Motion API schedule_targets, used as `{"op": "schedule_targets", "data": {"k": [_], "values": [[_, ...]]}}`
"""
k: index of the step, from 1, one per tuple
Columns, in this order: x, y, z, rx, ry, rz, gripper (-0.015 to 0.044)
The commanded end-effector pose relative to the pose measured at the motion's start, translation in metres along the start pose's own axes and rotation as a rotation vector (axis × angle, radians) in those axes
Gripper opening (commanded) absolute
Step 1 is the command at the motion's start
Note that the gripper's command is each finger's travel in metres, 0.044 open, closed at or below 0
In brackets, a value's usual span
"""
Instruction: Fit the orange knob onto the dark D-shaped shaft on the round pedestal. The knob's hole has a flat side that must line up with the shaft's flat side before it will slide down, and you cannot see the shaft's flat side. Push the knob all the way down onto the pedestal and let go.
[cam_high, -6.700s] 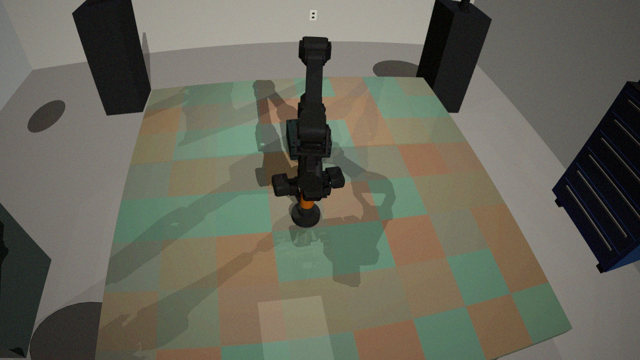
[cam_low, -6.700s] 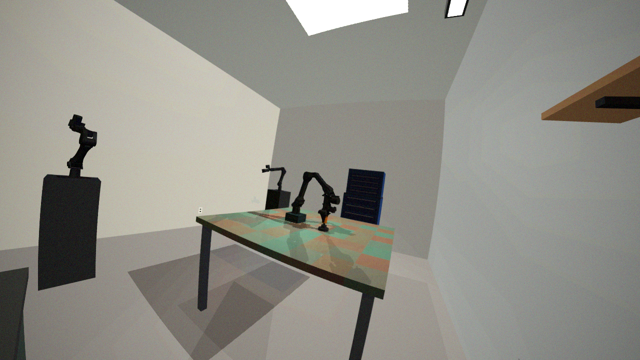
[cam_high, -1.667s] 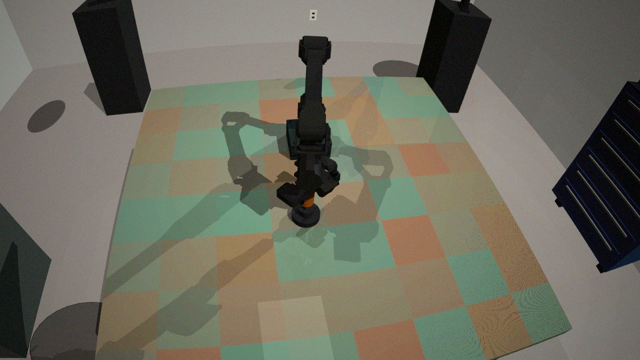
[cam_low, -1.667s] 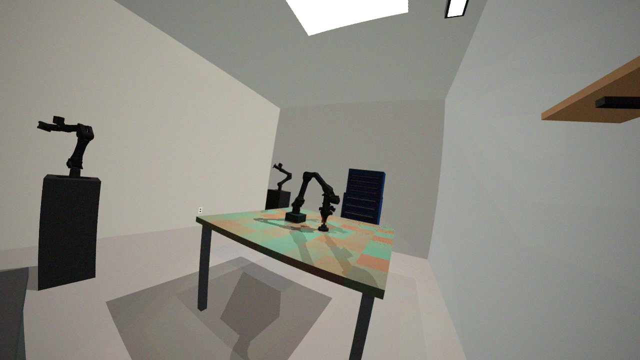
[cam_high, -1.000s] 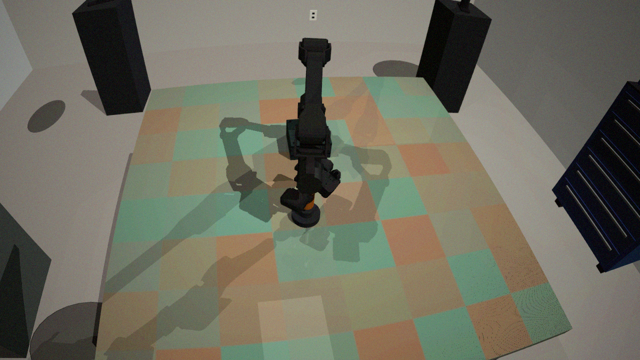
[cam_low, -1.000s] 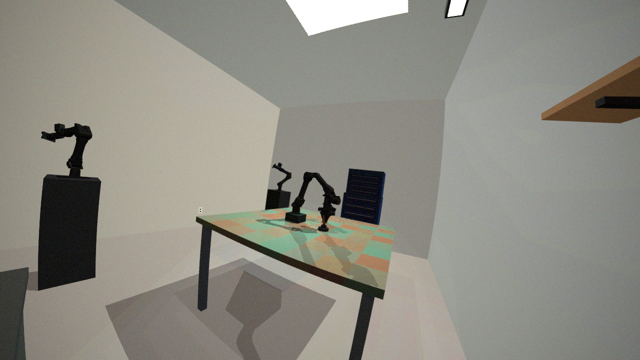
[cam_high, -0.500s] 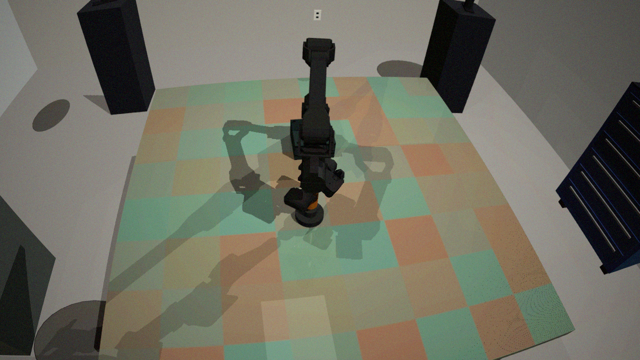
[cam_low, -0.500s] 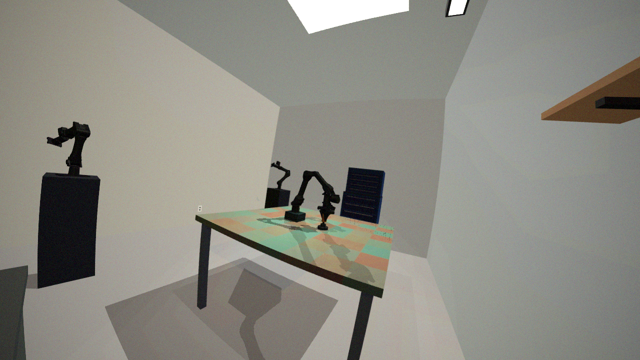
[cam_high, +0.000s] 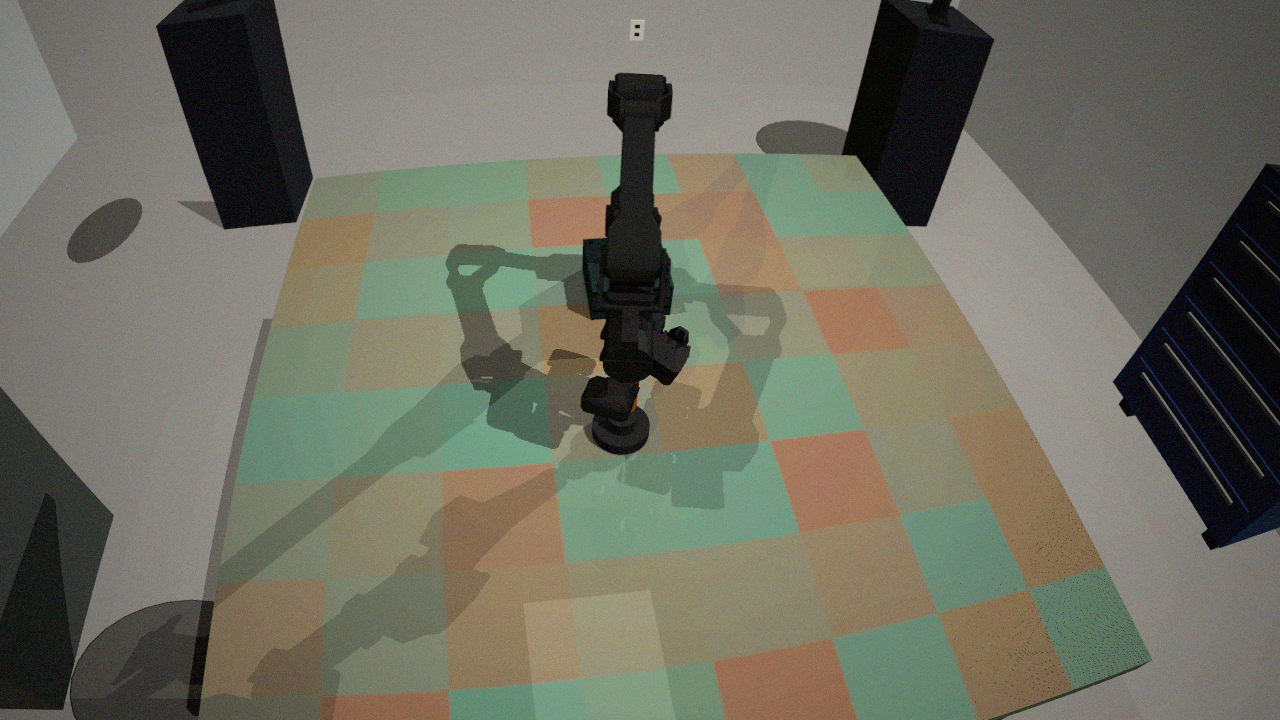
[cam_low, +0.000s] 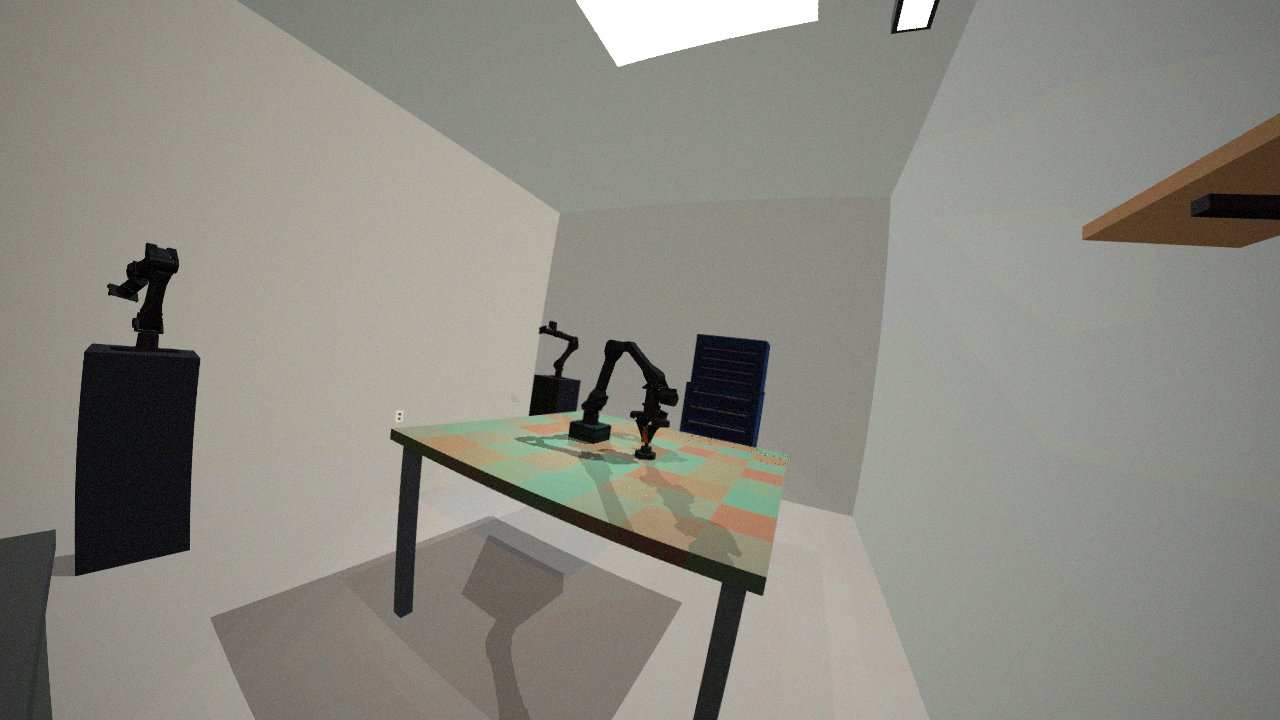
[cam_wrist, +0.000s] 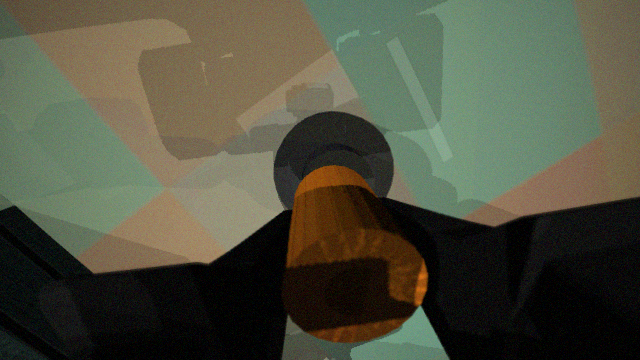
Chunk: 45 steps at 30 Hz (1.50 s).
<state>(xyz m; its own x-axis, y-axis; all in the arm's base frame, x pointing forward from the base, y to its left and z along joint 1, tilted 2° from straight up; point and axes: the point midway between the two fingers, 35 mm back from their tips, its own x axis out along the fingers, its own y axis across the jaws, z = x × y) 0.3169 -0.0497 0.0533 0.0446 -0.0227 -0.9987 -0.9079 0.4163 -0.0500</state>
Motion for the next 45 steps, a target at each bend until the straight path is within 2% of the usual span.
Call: {"op": "schedule_targets", "data": {"k": [1, 45], "values": [[-0.0026, 0.0001, 0.0000, -0.008, -0.004, -0.007, 0.0000], [-0.0021, -0.0031, 0.0014, -0.008, -0.004, -0.007, 0.0000]]}}
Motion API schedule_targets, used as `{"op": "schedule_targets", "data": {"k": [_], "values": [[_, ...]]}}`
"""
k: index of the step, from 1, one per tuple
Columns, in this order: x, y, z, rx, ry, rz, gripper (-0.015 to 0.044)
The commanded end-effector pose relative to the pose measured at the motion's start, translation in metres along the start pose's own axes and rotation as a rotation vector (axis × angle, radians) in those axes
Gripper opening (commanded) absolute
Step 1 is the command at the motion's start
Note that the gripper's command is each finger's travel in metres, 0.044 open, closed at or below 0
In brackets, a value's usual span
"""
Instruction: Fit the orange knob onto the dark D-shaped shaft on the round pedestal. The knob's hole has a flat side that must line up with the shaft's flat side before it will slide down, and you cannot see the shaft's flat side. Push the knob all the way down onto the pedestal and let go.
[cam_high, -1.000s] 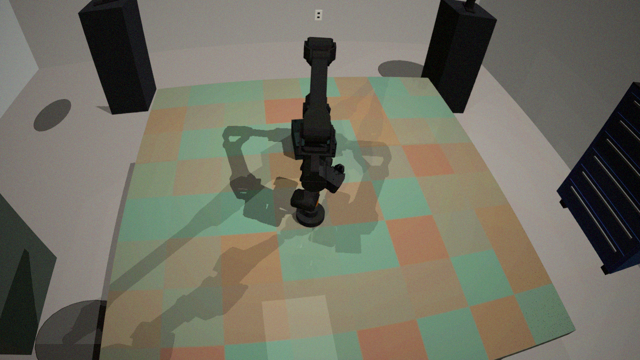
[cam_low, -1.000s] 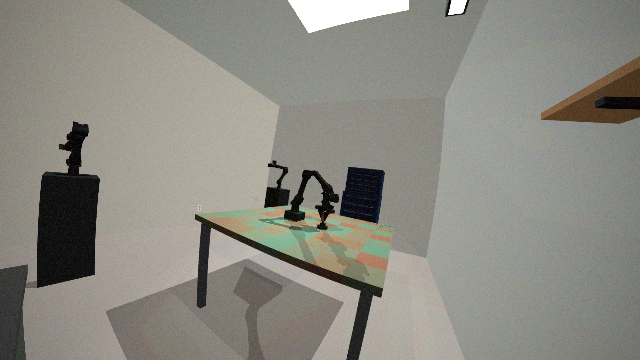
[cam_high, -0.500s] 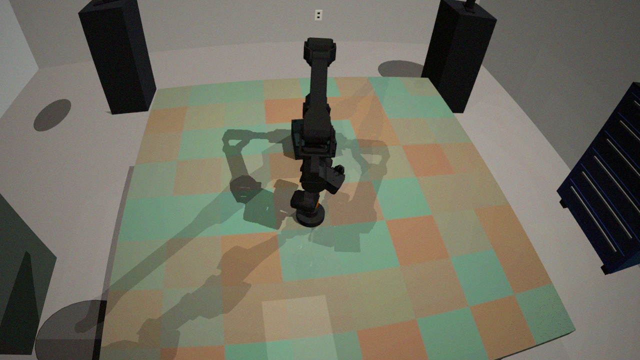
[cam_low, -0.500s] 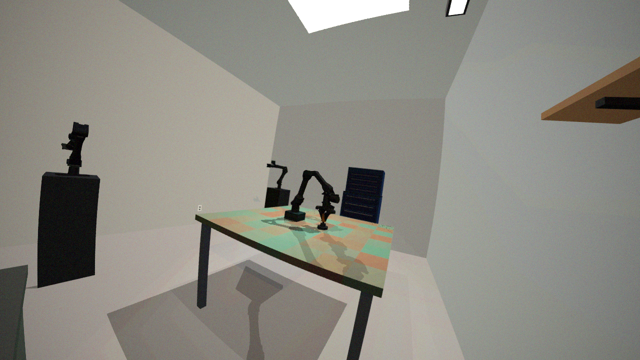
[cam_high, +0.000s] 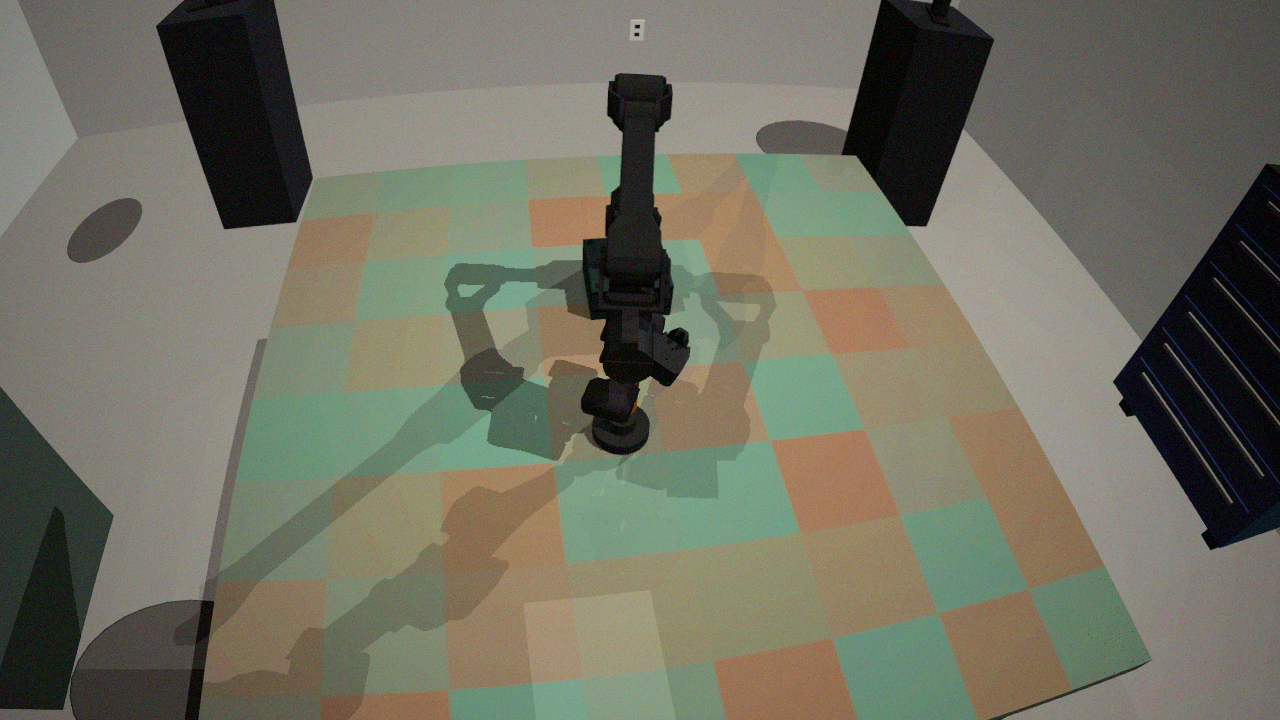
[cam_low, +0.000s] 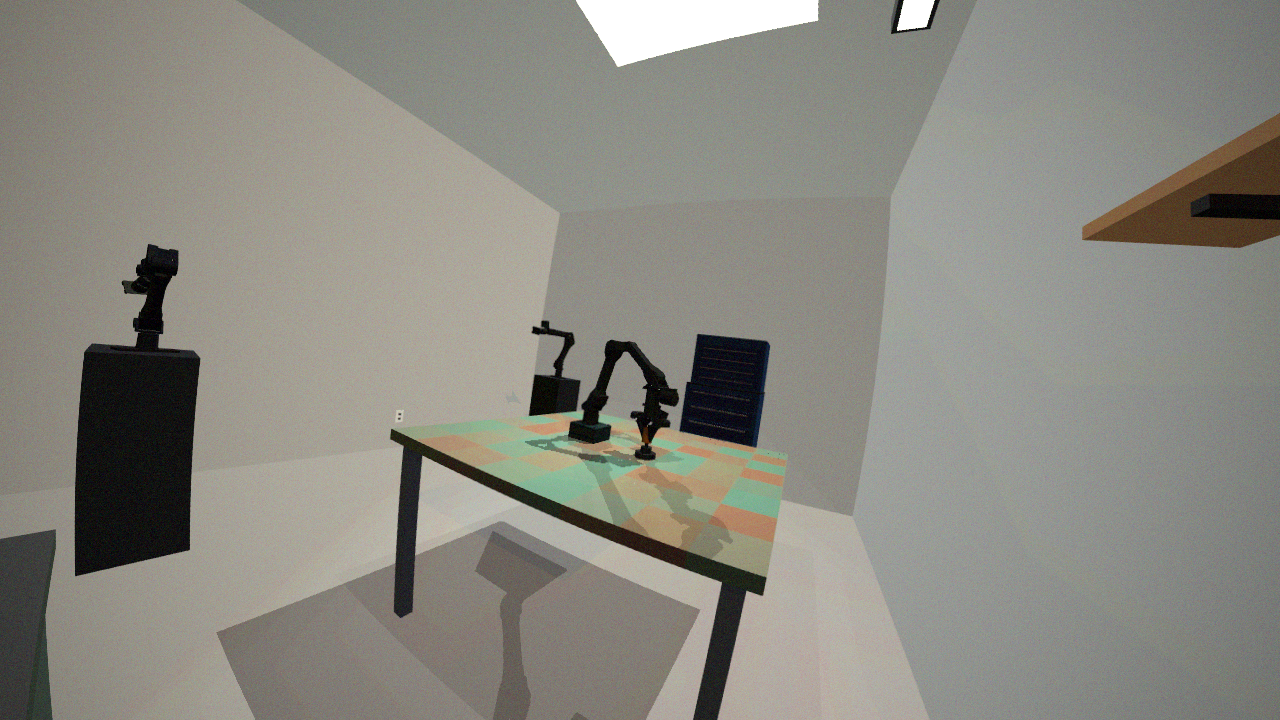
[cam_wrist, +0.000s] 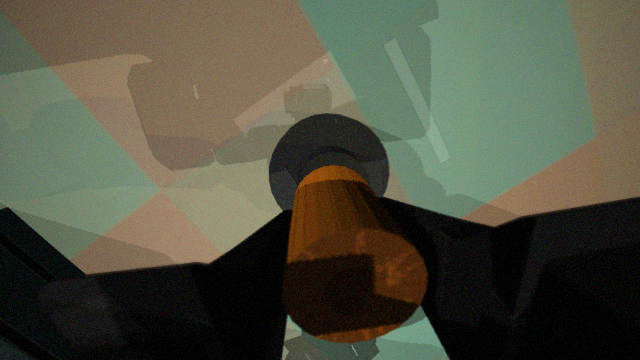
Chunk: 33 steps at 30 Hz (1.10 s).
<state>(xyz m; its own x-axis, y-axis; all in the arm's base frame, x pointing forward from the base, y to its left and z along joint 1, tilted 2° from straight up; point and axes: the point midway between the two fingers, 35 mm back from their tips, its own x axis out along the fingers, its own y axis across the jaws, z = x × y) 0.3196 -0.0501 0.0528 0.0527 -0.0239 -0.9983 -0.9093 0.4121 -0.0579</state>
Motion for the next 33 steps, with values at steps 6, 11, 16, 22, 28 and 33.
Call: {"op": "schedule_targets", "data": {"k": [6, 11, 16, 22, 28, 33], "values": [[-0.0044, -0.0004, 0.0006, -0.090, -0.002, 0.000, 0.0000], [-0.0024, -0.0037, 0.0014, -0.213, -0.002, 0.000, 0.0000], [-0.0039, -0.0060, 0.0018, -0.213, -0.002, 0.000, 0.0000], [0.0004, -0.0053, 0.0016, -0.213, -0.002, 0.000, 0.0000], [0.0008, -0.0040, 0.0011, -0.213, -0.002, 0.000, 0.0000], [0.0013, -0.0022, 0.0005, -0.213, -0.002, 0.000, 0.0000]]}}
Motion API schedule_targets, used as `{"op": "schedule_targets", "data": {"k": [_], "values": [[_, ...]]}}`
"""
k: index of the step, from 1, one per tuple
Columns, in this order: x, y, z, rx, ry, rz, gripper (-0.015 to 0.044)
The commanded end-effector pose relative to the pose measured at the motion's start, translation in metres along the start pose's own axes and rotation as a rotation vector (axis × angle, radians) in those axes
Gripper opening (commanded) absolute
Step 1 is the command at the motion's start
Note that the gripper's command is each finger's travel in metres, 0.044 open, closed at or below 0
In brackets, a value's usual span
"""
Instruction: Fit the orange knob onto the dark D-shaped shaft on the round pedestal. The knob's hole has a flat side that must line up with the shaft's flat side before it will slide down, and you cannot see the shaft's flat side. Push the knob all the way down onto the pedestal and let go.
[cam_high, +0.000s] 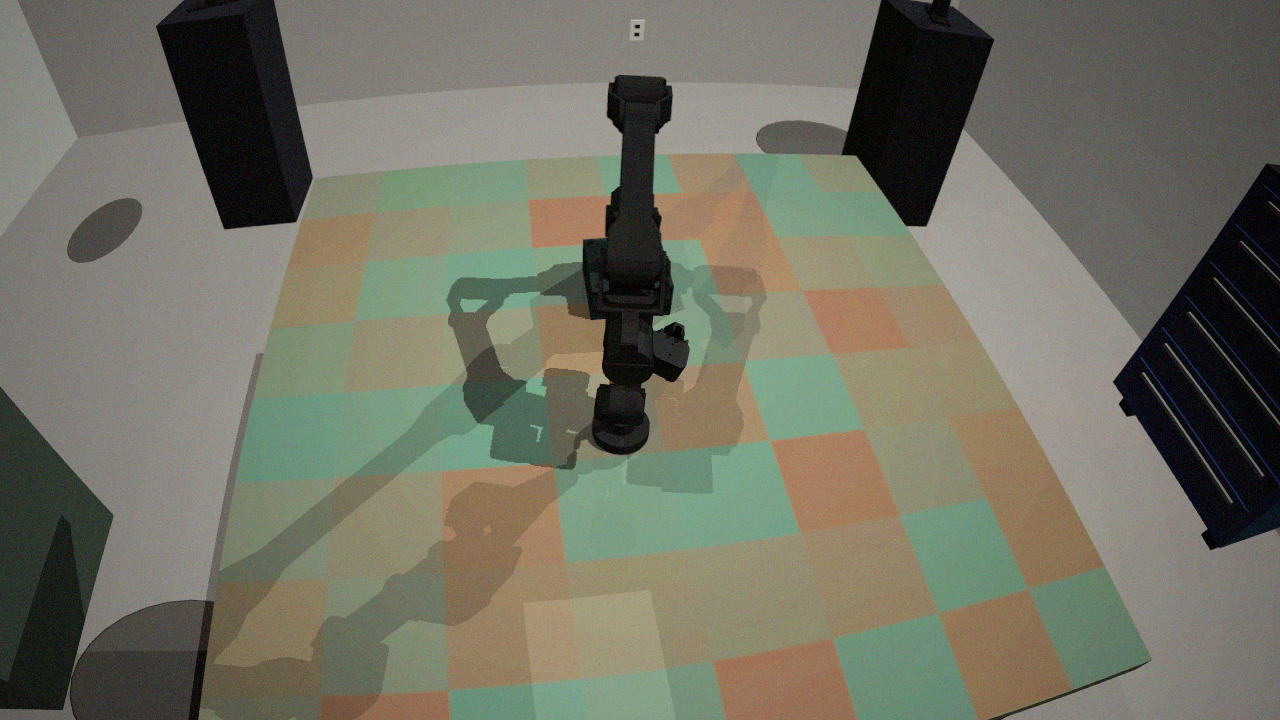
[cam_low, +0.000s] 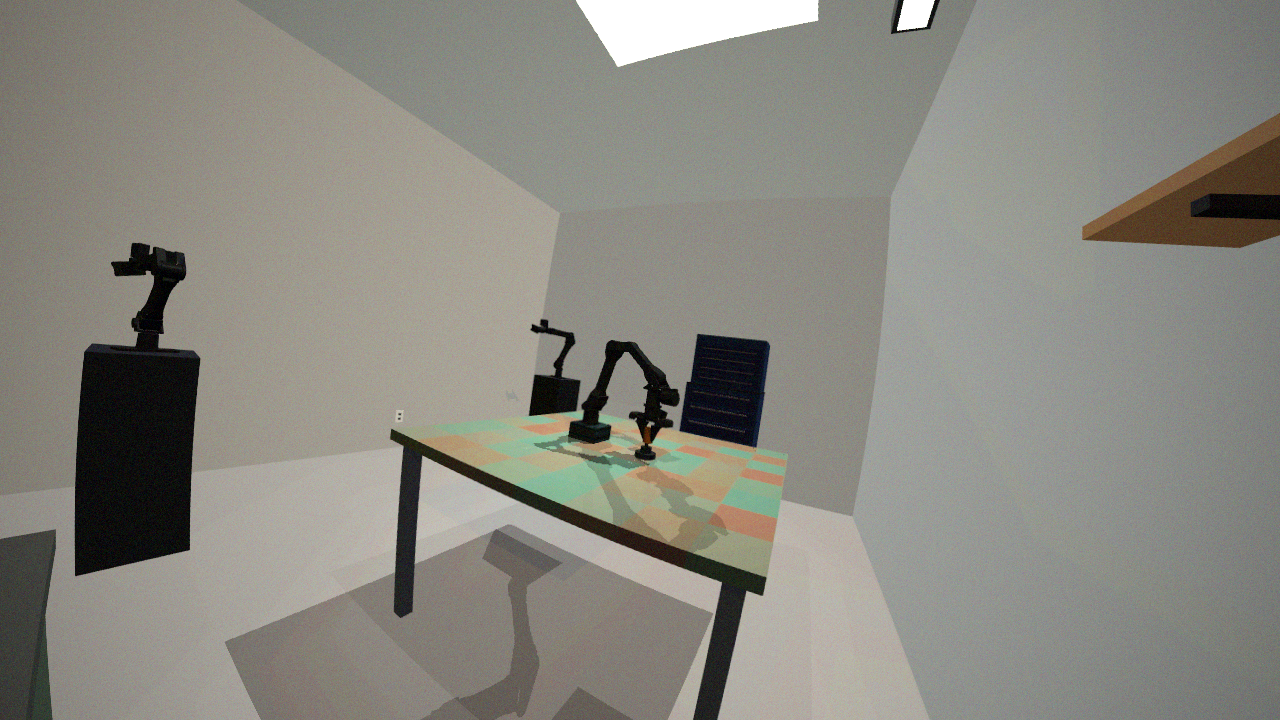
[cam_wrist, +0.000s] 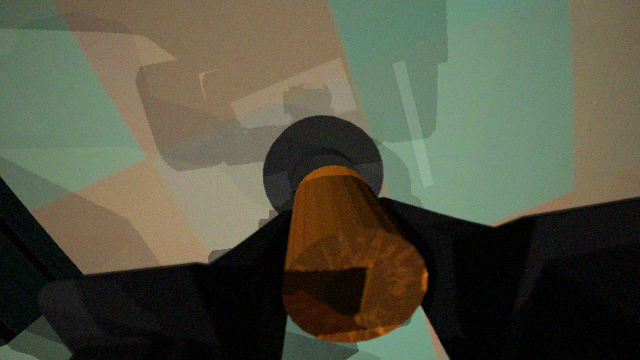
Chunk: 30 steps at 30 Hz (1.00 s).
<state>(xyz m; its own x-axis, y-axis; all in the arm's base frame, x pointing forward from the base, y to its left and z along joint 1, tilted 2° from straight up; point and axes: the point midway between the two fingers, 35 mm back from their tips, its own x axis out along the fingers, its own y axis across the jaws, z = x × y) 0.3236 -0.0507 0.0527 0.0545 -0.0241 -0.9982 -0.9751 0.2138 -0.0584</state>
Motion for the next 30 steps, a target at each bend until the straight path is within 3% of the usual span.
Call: {"op": "schedule_targets", "data": {"k": [1, 30], "values": [[0.0009, 0.0022, -0.0002, -0.004, -0.002, 0.002, 0.0000], [-0.0036, -0.0012, 0.0007, -0.214, -0.002, 0.001, 0.0000]]}}
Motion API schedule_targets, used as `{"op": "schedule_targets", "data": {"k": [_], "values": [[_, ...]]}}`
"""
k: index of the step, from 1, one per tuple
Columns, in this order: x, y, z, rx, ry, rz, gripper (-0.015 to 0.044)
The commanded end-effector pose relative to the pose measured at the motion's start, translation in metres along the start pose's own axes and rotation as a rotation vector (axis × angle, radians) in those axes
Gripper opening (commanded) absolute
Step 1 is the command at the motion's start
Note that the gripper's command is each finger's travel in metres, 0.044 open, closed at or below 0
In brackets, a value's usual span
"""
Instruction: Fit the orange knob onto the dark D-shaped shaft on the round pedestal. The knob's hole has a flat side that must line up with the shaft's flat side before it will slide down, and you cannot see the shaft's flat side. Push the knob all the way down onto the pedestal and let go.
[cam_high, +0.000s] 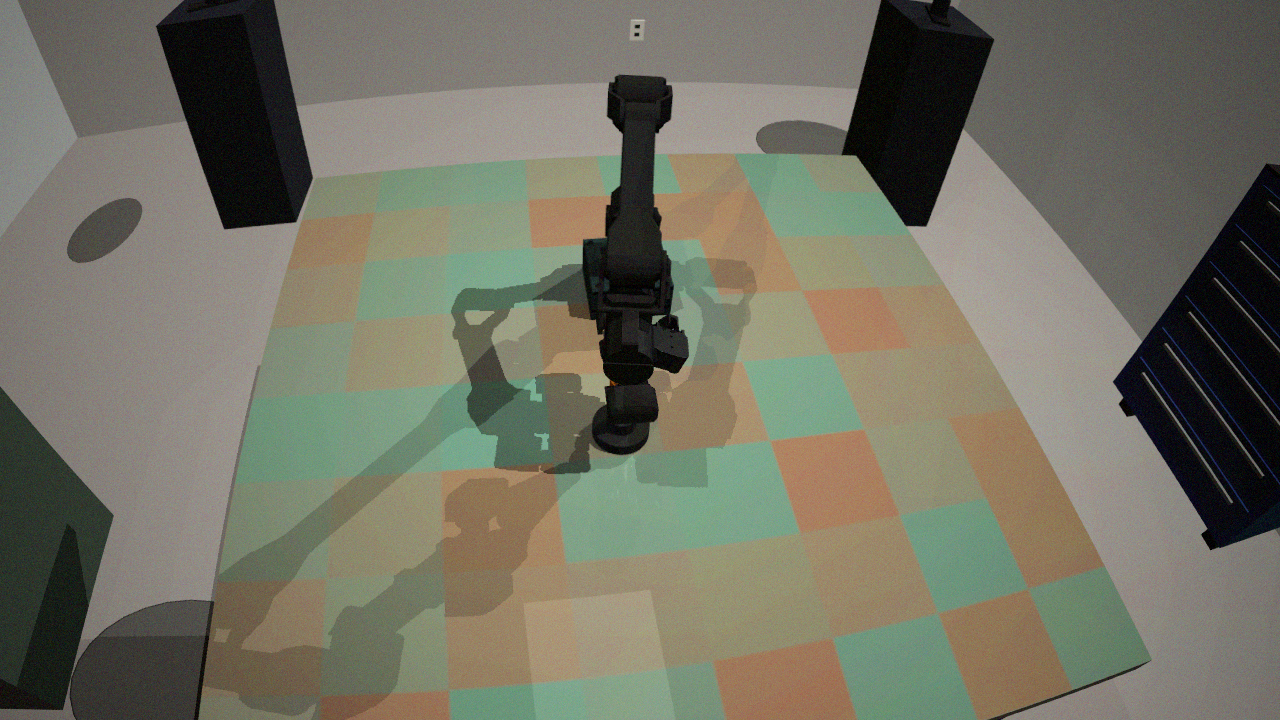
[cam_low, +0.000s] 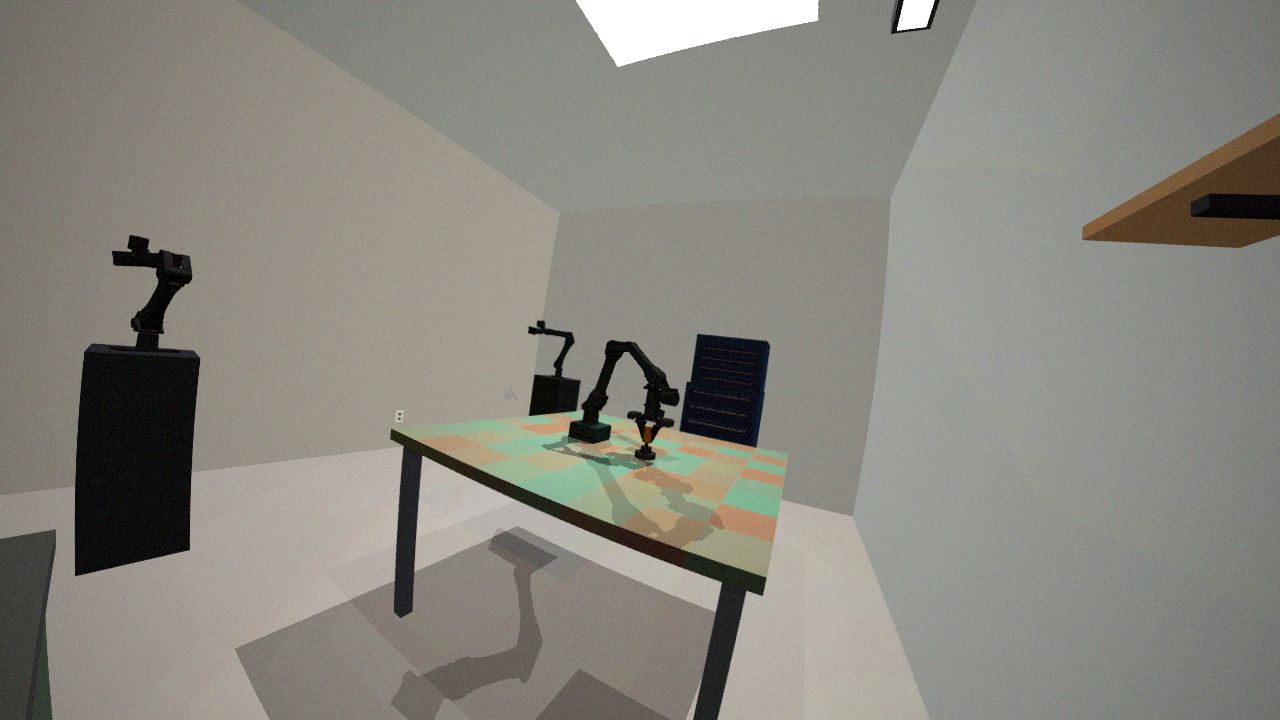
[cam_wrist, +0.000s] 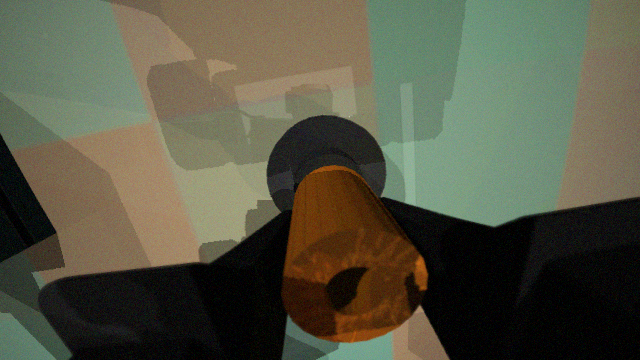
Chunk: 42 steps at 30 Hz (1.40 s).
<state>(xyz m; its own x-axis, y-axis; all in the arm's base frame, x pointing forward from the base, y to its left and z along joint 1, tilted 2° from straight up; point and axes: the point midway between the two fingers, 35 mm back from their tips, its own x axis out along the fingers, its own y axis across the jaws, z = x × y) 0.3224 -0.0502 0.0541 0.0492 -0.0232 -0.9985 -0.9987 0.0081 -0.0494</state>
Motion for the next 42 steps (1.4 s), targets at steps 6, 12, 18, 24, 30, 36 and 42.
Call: {"op": "schedule_targets", "data": {"k": [6, 12, 18, 24, 30, 36, 42], "values": [[0.0013, -0.0011, -0.0002, -0.006, -0.001, -0.004, 0.0000], [0.0019, 0.0010, -0.0002, -0.006, -0.001, -0.004, 0.0000], [0.0024, 0.0025, 0.0000, -0.006, -0.001, -0.004, 0.0000], [0.0024, 0.0024, 0.0001, -0.006, -0.001, -0.004, 0.0000], [-0.0021, 0.0006, 0.0005, -0.006, -0.001, -0.004, 0.0000], [-0.0034, 0.0000, 0.0005, -0.131, -0.001, -0.004, 0.0000], [-0.0018, -0.0033, 0.0001, -0.216, -0.001, -0.004, 0.0000]]}}
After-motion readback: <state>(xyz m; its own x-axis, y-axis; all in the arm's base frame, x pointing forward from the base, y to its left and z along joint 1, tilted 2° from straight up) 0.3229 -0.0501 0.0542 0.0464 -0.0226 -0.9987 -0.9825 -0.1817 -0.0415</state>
